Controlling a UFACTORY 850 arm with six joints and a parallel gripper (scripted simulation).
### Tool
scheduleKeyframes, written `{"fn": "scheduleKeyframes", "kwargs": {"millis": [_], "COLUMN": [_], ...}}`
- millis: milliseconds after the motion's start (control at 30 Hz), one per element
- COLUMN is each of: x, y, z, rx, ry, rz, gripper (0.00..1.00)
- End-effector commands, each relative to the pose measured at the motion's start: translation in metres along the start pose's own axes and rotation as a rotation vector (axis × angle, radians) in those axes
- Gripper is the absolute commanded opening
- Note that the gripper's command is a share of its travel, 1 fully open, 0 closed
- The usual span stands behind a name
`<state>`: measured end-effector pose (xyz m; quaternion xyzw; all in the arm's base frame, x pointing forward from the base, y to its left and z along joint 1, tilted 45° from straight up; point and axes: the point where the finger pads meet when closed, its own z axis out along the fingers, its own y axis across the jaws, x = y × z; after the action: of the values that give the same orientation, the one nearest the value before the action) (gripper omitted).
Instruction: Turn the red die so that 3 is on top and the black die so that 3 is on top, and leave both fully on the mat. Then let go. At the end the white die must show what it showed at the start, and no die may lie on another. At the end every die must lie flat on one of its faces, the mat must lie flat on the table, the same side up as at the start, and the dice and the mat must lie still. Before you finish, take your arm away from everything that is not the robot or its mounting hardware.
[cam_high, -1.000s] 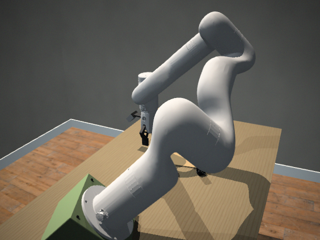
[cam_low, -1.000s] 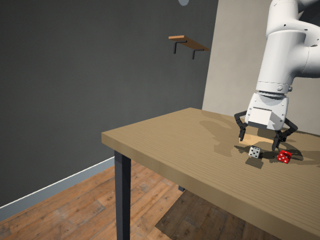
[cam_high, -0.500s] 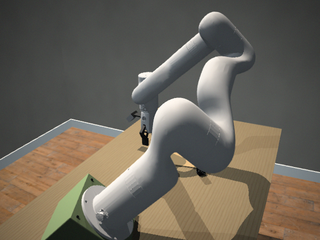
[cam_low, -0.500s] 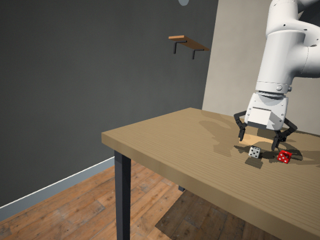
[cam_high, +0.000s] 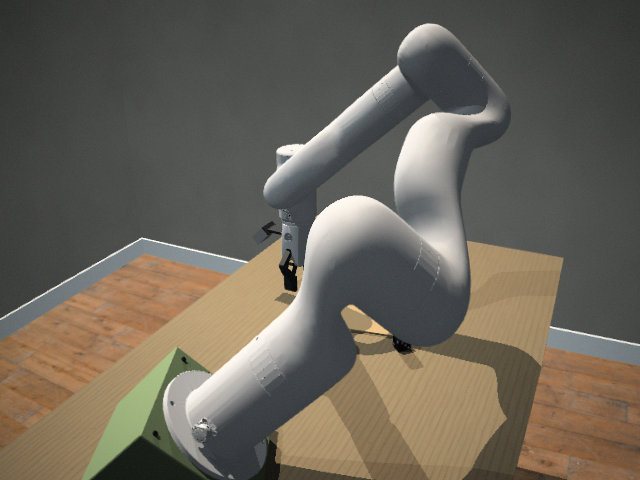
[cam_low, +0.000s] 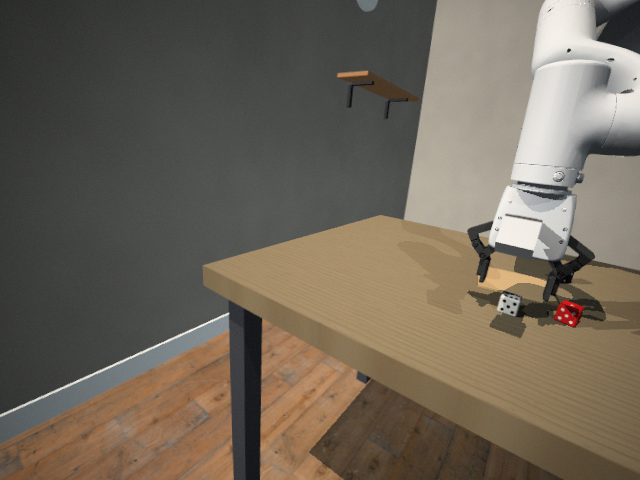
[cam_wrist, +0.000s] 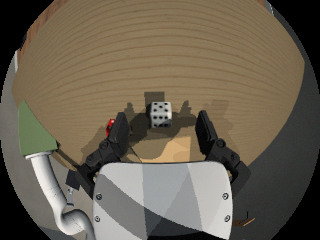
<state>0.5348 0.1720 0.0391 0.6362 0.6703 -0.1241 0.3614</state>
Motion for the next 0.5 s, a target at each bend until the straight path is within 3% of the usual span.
{"fn": "scheduleKeyframes", "kwargs": {"millis": [0,300,467], "x": [0.0,0.0,0.0], "y": [0.001,0.001,0.001], "z": [-0.001,-0.004,-0.027], "rx": [-0.001,-0.001,-0.001], "ry": [0.001,0.001,0.001], "rz": [0.001,0.001,0.001], "gripper": [1.0,1.0,1.0]}}
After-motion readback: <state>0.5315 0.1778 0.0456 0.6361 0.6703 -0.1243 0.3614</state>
